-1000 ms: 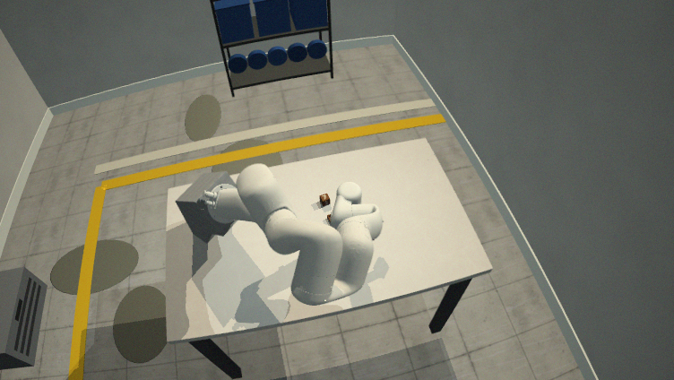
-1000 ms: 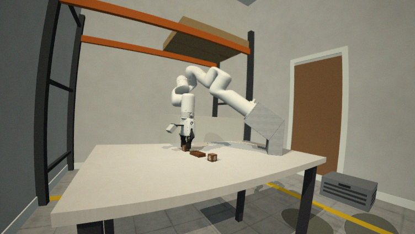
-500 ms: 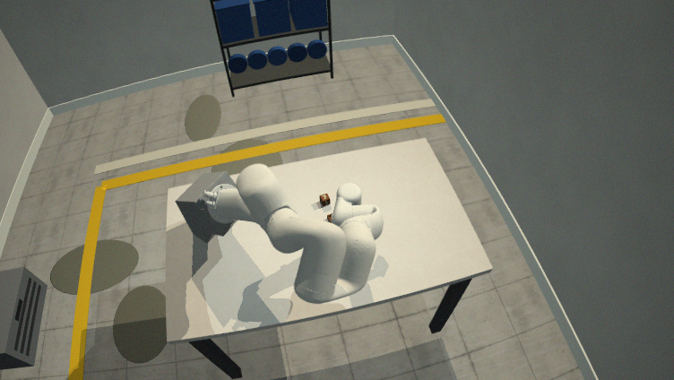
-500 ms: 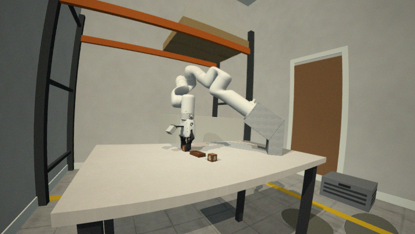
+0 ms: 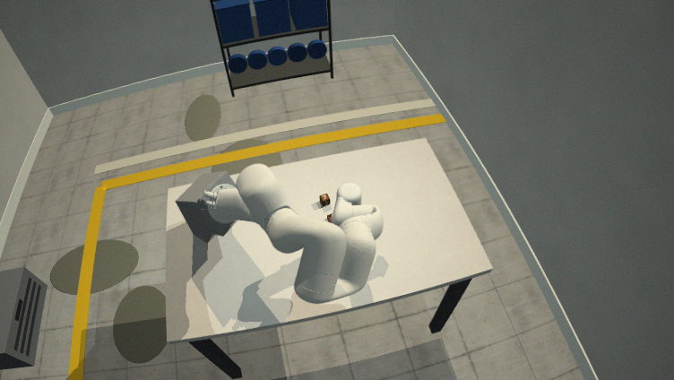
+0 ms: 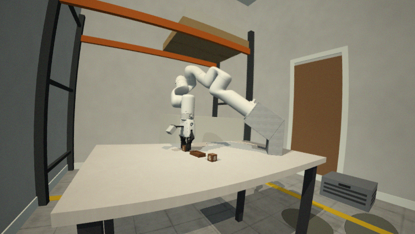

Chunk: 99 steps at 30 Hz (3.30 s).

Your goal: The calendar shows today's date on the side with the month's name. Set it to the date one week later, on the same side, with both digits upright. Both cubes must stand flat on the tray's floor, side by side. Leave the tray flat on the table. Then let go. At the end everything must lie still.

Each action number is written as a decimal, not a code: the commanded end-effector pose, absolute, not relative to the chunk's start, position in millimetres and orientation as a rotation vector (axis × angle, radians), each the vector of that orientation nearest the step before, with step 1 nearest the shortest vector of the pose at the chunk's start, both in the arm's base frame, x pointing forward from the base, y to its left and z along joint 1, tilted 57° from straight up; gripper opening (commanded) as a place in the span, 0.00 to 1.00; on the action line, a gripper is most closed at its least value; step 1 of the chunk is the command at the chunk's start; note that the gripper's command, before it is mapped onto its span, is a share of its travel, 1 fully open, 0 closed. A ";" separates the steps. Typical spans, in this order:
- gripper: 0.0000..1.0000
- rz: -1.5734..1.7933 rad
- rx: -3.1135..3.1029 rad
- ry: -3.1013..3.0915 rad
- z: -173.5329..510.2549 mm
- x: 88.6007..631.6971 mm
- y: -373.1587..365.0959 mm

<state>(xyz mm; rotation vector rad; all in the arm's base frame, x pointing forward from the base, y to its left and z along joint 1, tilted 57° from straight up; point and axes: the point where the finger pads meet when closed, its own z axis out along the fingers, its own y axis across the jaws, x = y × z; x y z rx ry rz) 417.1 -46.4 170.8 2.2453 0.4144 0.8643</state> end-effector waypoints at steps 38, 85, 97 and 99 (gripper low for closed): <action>0.29 0.866 2.245 0.417 171.0 417.1 -45.6; 0.29 0.861 2.246 0.417 191.7 344.7 46.5; 0.29 0.864 2.243 0.421 165.8 336.4 74.4; 0.29 0.864 2.243 0.421 165.8 336.4 74.4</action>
